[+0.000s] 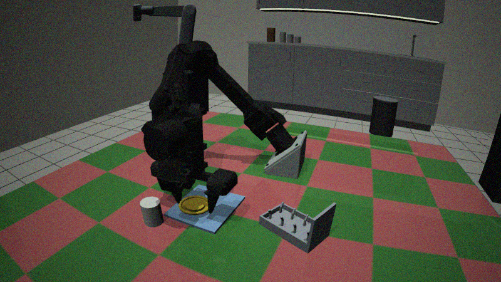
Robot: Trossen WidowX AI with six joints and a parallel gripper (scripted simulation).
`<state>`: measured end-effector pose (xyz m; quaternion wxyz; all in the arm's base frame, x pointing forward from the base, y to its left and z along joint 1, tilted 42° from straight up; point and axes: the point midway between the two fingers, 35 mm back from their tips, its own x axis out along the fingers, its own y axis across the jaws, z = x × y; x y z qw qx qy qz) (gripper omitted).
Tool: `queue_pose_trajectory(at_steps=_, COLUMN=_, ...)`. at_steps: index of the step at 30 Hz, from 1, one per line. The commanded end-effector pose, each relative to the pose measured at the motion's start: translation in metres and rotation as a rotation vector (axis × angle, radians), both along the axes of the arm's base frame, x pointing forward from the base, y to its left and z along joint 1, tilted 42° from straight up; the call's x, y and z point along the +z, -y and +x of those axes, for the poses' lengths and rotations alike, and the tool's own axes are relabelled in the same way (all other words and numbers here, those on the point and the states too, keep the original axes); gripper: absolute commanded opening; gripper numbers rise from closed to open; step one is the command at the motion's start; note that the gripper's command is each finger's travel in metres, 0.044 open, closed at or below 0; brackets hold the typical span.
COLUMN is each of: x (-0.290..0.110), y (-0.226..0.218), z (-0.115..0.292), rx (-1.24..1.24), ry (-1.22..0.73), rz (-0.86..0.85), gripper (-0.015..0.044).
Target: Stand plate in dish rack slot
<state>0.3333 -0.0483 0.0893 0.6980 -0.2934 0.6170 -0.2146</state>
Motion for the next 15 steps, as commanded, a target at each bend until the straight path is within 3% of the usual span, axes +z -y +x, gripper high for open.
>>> queue_pose_trajectory(at_steps=1, x=-0.0032, y=0.0019, z=-0.0006, rx=0.000, ry=-0.009, rz=0.001, gripper=0.0399)
queue_pose_trajectory(at_steps=5, x=-0.0032, y=0.0019, z=-0.0006, rx=0.000, ry=-0.009, rz=0.001, gripper=0.0399)
queue_pose_trajectory(at_steps=15, x=-0.0032, y=0.0019, z=-0.0006, rx=0.000, ry=-0.009, rz=0.001, gripper=0.0332)
